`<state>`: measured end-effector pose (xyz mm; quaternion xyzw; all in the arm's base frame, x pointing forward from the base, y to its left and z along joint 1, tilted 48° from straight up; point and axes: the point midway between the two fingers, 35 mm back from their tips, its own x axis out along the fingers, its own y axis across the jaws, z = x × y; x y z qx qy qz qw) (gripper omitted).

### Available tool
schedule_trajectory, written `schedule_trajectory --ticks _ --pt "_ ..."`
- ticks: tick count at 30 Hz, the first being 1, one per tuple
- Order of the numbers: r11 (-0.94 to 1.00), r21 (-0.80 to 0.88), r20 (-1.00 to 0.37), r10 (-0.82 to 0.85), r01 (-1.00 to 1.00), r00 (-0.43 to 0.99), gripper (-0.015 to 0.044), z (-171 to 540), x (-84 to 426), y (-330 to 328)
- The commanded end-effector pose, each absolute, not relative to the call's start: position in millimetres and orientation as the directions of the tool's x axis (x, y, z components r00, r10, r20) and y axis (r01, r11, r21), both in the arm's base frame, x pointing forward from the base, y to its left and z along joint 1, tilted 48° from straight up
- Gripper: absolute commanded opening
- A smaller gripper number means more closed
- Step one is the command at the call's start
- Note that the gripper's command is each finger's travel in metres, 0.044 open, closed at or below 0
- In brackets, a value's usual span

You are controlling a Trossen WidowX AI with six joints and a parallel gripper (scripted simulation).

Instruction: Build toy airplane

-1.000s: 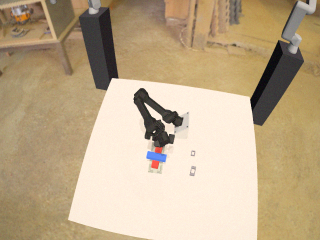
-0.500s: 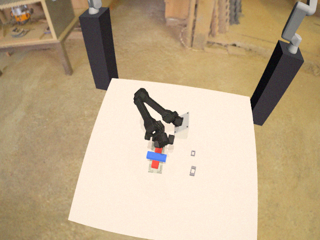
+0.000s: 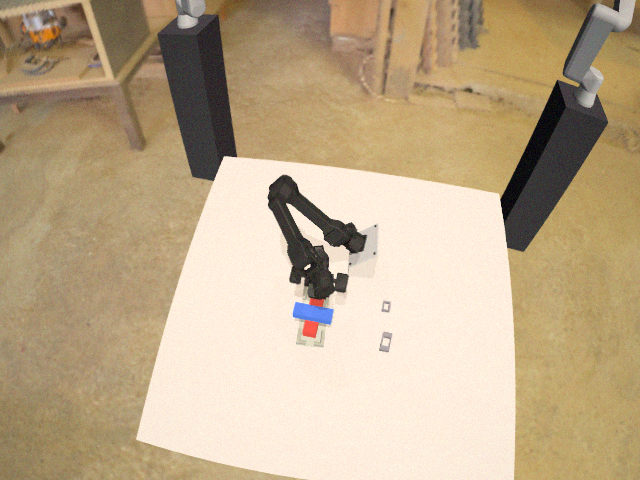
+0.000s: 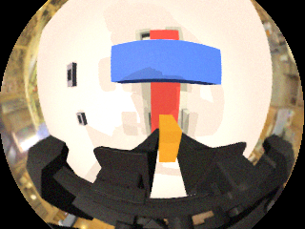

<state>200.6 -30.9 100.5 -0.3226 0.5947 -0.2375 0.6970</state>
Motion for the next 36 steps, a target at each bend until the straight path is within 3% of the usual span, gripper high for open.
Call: schedule_trajectory --ticks 1,6,10,12,15,25,32,36 --pt "0.676 -0.735 -0.672 -0.717 -0.052 0.185 0.0067 97.8 201.5 -35.8" --pt "0.678 -0.733 -0.675 -0.716 -0.052 0.179 0.0079 96.5 201.0 -36.0" --pt "0.678 -0.733 -0.675 -0.716 -0.052 0.179 0.0052 96.5 201.0 -36.0" --pt "0.678 -0.733 -0.675 -0.716 -0.052 0.179 0.0000 96.5 201.0 -36.0" --pt "0.678 -0.733 -0.675 -0.716 -0.052 0.179 0.0000 96.5 201.0 -36.0" --pt "0.678 -0.733 -0.675 -0.716 -0.052 0.179 0.0260 96.5 201.0 -36.0" --pt "0.679 -0.732 -0.676 -0.715 -0.053 0.180 0.0260 97.8 201.0 -34.3" --pt "0.690 -0.719 -0.690 -0.695 -0.084 0.202 0.0260 125.3 196.3 -0.9"
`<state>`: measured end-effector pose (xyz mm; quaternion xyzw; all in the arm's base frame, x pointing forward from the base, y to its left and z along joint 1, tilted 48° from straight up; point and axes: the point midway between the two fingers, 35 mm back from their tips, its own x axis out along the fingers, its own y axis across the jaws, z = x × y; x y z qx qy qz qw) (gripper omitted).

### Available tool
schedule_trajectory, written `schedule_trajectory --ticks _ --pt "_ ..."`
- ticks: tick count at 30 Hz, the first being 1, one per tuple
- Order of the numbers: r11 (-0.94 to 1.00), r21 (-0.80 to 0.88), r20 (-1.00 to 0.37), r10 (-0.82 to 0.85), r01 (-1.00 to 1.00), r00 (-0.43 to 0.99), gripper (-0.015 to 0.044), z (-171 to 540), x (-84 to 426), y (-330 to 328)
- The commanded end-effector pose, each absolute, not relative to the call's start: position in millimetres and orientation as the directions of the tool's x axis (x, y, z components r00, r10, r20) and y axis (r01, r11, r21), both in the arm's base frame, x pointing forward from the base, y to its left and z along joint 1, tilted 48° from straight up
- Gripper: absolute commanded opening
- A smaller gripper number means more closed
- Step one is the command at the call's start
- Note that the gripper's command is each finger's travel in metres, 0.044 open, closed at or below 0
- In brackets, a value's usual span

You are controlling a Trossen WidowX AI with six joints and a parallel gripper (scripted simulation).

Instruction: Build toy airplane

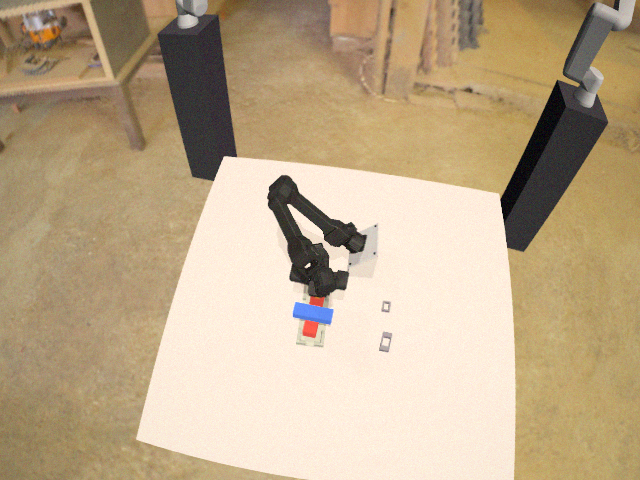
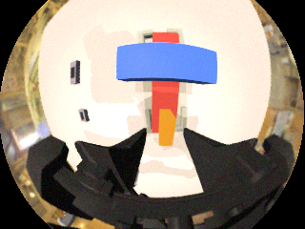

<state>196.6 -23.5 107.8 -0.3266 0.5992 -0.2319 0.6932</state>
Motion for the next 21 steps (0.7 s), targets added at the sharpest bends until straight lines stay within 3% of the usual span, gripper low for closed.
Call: schedule_trajectory --ticks 1,21 --pt "0.691 -0.717 -0.692 -0.691 -0.092 0.207 0.0260 134.3 193.2 8.4" --pt "0.683 -0.722 -0.688 -0.694 -0.108 0.214 0.0260 157.5 186.0 30.2"
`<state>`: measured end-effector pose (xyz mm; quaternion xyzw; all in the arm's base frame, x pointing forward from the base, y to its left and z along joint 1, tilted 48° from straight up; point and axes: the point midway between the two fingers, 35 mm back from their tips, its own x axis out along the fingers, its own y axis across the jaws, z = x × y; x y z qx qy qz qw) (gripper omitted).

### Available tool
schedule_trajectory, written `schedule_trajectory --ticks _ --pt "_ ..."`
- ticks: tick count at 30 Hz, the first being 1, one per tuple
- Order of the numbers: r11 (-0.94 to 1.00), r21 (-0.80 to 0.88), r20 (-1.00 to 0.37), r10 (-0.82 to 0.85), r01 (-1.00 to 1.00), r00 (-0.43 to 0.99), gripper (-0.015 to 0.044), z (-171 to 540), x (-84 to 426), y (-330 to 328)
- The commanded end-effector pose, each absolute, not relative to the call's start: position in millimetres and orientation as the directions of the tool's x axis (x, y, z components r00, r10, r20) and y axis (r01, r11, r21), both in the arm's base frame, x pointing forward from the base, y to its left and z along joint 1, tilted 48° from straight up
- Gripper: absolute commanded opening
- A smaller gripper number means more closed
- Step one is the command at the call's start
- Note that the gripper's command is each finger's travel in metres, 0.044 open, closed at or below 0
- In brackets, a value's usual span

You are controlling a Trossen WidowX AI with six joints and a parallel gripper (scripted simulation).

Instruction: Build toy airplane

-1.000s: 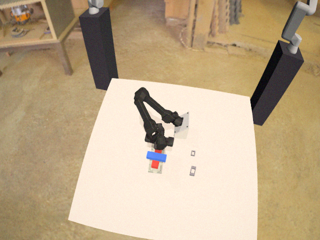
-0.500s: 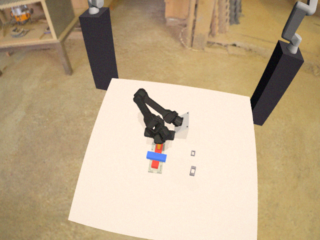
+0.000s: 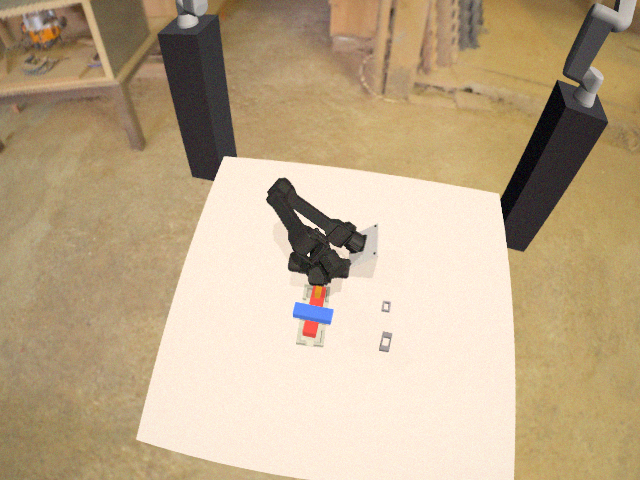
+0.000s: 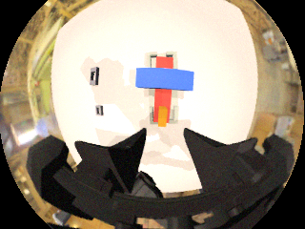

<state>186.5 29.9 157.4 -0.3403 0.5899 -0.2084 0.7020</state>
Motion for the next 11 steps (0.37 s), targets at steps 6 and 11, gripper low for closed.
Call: schedule_trajectory --ticks 6,11 --pt "0.683 -0.722 -0.688 -0.694 -0.108 0.214 0.0260 157.8 186.6 30.2" --pt "0.683 -0.722 -0.688 -0.694 -0.108 0.214 0.0260 157.8 186.6 30.2"
